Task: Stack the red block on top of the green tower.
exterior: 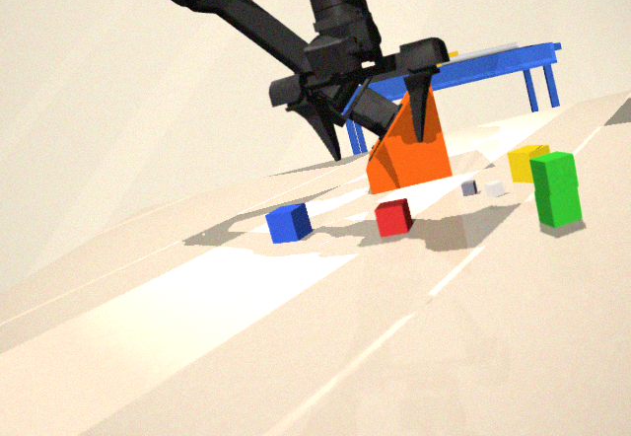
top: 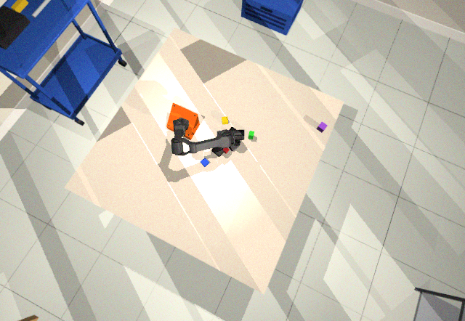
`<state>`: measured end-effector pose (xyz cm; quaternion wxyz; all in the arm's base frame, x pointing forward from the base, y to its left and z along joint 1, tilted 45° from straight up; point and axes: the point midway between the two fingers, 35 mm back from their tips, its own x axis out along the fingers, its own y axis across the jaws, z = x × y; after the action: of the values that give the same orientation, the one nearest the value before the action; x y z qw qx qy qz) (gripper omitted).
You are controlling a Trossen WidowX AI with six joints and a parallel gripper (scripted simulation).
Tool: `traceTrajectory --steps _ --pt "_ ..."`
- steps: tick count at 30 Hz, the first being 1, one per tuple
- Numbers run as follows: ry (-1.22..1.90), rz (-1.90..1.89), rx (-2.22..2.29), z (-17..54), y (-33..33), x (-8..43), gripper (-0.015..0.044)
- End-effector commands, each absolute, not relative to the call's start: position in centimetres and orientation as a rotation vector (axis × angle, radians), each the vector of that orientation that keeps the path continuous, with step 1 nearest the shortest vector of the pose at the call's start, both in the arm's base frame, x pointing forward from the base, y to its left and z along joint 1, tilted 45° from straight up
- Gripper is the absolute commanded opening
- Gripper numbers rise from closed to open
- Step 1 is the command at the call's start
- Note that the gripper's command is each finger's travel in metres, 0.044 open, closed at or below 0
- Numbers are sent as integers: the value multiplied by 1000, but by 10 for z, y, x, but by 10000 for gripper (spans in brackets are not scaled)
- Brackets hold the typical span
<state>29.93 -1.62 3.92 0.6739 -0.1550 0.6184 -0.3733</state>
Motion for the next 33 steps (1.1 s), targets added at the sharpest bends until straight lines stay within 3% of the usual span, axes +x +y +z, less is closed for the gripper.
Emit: traceTrajectory --steps 1,33 --pt "1401 -845 -357 25 -31 298 440" --pt "1399 -849 -360 -16 -73 295 440"
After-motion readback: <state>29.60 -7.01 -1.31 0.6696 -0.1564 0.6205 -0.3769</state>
